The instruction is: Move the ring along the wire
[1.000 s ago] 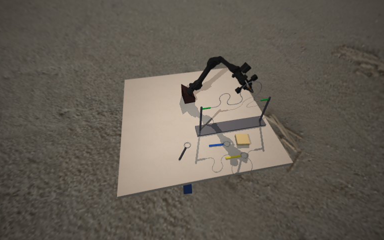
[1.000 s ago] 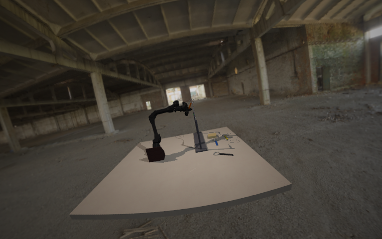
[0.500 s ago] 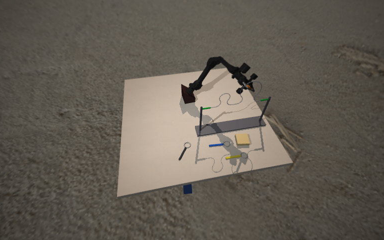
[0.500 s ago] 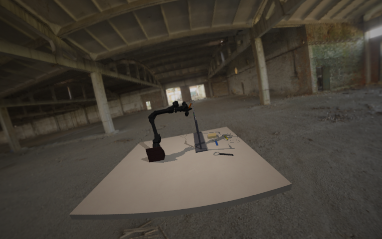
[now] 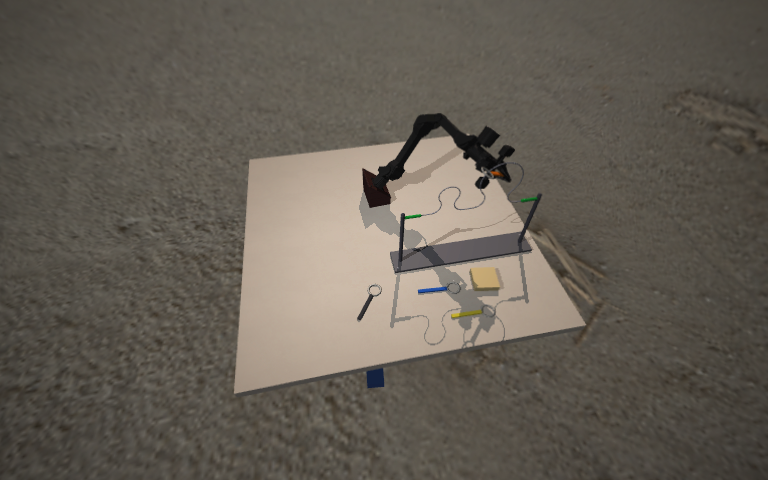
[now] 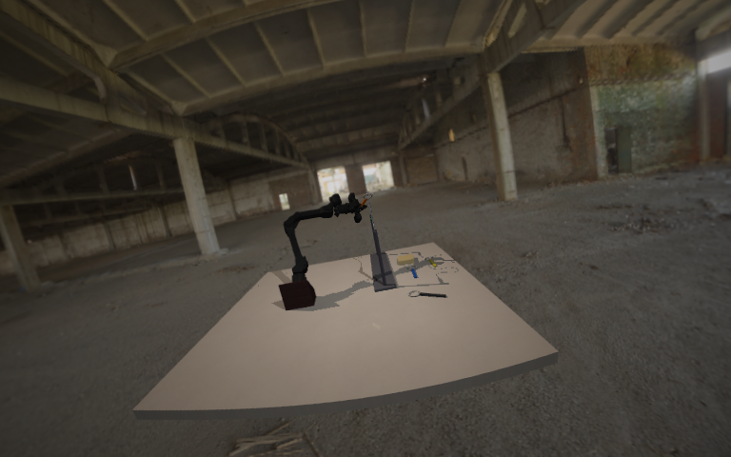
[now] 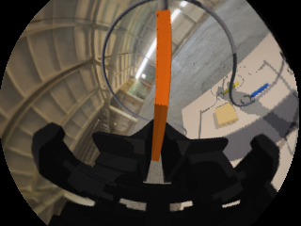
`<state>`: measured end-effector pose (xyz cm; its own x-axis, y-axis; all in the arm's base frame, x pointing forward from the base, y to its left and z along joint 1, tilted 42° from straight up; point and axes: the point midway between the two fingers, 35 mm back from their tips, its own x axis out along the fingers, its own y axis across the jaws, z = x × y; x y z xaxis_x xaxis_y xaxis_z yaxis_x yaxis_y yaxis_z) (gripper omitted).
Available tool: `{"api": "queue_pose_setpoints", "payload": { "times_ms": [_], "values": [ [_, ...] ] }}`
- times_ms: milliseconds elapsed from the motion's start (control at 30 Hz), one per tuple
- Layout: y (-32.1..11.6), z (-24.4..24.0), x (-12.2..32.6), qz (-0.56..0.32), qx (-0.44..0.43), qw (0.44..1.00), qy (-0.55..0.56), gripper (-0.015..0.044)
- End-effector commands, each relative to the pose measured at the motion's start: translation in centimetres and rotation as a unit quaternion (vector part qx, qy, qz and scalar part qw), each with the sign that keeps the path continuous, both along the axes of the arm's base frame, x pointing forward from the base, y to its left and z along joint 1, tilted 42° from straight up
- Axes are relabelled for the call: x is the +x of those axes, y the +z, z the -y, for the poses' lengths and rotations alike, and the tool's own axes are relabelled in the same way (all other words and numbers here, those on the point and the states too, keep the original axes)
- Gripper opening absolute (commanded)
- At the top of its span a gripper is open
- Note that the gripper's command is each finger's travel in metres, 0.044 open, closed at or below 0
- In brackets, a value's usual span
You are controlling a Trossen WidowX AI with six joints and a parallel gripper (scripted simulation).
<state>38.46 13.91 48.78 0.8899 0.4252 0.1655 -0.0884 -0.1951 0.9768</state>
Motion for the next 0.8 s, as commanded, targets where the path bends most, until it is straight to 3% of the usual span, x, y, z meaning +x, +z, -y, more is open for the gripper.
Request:
{"api": "queue_pose_setpoints", "payload": {
  "times_ms": [0,767],
  "values": [
    [0.02,0.05,0.03,-0.003,0.025,1.000,-0.002,-0.0150],
    [0.92,0.56,-0.33,-0.003,0.163,0.987,0.013,-0.0150]
  ]
}}
